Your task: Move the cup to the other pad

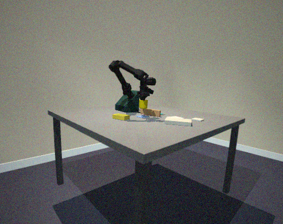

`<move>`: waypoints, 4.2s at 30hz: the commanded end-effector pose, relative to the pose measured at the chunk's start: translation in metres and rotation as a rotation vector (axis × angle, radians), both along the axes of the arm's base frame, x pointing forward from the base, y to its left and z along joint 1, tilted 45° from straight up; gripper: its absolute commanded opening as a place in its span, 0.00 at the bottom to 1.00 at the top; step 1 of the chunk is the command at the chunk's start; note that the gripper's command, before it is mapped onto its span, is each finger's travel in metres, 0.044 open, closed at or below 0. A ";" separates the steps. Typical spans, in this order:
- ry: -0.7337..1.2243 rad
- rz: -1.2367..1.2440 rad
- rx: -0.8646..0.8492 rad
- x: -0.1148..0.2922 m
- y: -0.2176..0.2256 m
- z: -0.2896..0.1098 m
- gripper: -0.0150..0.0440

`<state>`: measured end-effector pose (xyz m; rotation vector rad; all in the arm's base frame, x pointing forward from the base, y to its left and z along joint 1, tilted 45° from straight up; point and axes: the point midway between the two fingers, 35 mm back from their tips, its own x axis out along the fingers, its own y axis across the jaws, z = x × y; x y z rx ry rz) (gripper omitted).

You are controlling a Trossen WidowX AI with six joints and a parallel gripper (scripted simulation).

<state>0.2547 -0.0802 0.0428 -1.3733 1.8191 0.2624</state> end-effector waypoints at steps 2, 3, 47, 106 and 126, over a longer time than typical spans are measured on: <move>-0.011 -0.006 0.000 0.001 0.009 0.009 0.25; -0.011 -0.006 0.000 0.000 0.009 0.009 0.25; -0.010 -0.005 0.004 -0.007 0.053 -0.032 0.25; -0.012 -0.006 0.011 -0.036 0.155 -0.127 0.25; -0.012 -0.006 0.011 -0.040 0.158 -0.149 0.25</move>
